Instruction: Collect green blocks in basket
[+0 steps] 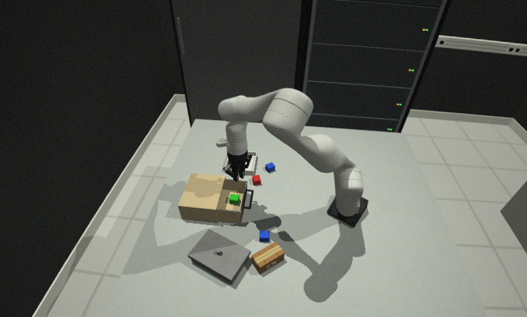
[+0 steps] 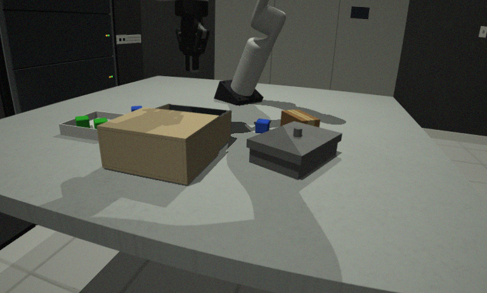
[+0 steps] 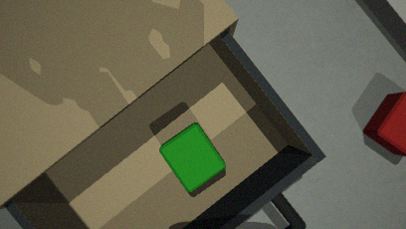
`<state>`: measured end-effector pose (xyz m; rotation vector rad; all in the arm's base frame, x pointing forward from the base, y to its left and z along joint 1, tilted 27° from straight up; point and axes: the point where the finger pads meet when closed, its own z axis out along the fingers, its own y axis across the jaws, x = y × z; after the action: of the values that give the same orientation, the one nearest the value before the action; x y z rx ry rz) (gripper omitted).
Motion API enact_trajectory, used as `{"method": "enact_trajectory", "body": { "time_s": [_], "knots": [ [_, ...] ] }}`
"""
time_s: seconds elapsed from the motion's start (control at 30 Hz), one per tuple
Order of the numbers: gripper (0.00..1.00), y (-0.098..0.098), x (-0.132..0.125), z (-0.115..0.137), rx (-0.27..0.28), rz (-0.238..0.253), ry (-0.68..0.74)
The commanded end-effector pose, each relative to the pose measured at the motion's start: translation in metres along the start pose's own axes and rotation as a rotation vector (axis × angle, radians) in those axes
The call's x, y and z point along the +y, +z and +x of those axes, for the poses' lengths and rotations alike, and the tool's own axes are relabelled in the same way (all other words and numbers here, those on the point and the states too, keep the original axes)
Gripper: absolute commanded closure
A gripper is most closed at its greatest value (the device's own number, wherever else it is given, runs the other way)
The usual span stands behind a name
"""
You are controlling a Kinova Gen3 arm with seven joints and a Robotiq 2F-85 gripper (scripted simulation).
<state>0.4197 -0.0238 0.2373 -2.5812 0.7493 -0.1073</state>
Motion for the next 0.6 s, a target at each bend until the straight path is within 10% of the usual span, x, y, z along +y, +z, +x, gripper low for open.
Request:
{"method": "enact_trajectory", "body": {
  "time_s": [0.0, 0.57],
  "knots": [
    [0.7, -0.001, 0.001, 0.008, -0.008, 0.003, -0.143],
    [0.7, -0.002, -0.011, 0.027, -0.001, 0.011, -0.553]
  ]
}}
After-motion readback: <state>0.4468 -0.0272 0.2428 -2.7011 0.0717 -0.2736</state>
